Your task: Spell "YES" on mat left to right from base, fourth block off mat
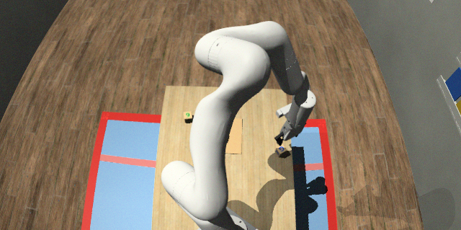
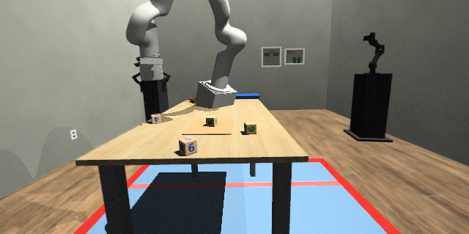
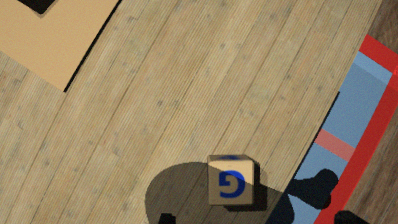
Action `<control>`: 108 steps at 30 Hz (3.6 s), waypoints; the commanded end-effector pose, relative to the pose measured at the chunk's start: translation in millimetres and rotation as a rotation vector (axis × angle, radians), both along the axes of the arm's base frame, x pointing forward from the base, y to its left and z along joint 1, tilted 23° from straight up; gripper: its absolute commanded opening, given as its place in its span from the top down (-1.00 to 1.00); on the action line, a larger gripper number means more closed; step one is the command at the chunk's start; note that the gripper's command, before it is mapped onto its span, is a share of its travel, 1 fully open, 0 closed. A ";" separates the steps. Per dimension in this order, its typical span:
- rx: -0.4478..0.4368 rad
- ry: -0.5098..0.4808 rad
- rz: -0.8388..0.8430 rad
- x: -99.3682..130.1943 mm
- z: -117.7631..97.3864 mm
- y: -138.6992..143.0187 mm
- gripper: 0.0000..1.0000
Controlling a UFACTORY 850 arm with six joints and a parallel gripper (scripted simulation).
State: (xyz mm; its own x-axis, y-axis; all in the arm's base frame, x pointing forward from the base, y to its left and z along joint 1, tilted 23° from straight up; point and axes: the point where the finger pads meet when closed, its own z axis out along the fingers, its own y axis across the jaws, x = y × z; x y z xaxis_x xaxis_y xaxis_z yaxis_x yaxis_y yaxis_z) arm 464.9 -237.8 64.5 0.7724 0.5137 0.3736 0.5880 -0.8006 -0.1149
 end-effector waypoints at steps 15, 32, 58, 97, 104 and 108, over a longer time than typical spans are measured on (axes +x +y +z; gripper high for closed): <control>-0.006 -0.013 0.019 1.9 1.2 -0.3 -1.00; -0.098 -0.131 0.369 4.8 -7.9 2.7 -1.00; -0.266 -0.343 1.003 9.2 -24.5 8.1 -1.00; -0.387 -0.495 1.463 11.9 -36.8 12.1 -0.68; -0.387 -0.495 1.463 11.9 -36.8 12.1 -0.68; -0.387 -0.495 1.463 11.9 -36.8 12.1 -0.68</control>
State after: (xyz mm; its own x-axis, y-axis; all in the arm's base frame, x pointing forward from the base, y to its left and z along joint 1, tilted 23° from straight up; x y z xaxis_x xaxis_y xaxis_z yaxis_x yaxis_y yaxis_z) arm 476.2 -225.0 27.1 -0.6034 0.7905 0.1048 0.7590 0.5290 0.3797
